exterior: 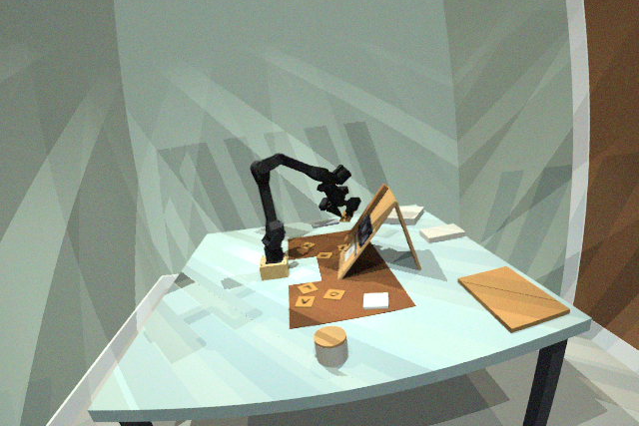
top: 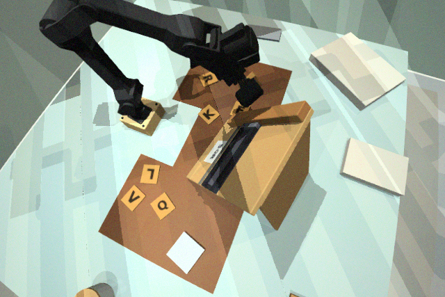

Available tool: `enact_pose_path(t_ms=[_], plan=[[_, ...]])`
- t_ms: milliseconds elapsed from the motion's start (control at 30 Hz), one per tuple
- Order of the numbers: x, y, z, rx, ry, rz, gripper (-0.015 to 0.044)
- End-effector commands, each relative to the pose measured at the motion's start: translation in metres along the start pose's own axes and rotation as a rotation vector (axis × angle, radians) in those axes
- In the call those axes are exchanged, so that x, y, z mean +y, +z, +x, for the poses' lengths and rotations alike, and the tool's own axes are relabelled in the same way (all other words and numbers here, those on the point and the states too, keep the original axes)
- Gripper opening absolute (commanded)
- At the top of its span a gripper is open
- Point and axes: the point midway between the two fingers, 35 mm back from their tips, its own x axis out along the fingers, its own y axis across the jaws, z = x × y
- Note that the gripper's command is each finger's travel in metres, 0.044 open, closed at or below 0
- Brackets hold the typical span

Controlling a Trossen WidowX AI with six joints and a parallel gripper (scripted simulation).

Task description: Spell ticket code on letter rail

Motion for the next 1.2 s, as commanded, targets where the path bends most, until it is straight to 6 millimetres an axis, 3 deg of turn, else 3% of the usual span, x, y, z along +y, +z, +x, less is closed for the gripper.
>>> enact_pose_path(t_ms=[0,467,733,1167], plan=[[-0.02,0.009,-0.018,-0.083,-0.039,0.048,0.0],[-0.057,0.018,-0.057,-0.228,-0.124,0.124,0.0],[-0.083,0.007,-0.079,-0.291,-0.174,0.225,0.0],[-0.114,-0.021,-0.098,-0.309,-0.247,0.337,0.0]])
